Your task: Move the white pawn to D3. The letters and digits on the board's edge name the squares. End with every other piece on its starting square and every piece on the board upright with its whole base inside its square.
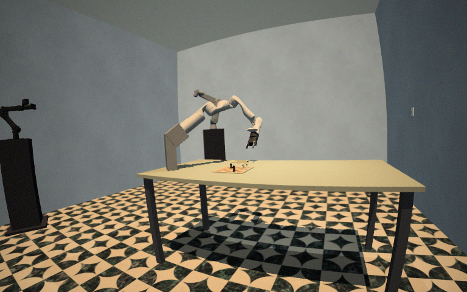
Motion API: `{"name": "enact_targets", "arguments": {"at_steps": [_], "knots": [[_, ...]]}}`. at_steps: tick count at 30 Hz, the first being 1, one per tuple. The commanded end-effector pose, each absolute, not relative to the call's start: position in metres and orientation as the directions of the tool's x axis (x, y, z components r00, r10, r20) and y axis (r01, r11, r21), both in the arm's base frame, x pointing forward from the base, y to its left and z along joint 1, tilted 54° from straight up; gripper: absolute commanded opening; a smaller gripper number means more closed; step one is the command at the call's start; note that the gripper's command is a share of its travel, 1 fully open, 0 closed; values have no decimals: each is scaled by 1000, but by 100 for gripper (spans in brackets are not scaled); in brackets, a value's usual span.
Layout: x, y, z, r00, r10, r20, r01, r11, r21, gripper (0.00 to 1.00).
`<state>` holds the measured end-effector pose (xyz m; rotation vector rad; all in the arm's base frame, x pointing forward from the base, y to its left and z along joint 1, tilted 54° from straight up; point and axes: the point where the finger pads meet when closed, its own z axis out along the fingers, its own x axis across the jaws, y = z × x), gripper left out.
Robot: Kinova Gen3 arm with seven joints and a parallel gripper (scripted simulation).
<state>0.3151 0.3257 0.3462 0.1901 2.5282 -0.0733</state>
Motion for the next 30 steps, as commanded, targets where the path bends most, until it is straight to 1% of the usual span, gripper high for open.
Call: {"name": "enact_targets", "arguments": {"at_steps": [1,6,15,23,30], "knots": [[314,325,347,-812,120,-571,153,988,-9,100],[307,313,357,-812,120,-571,153,988,-9,100],[280,274,390,-812,120,-571,153,988,-9,100],[274,265,398,-812,120,-571,153,988,-9,100],[278,261,397,-814,137,-565,165,986,0,100]]}}
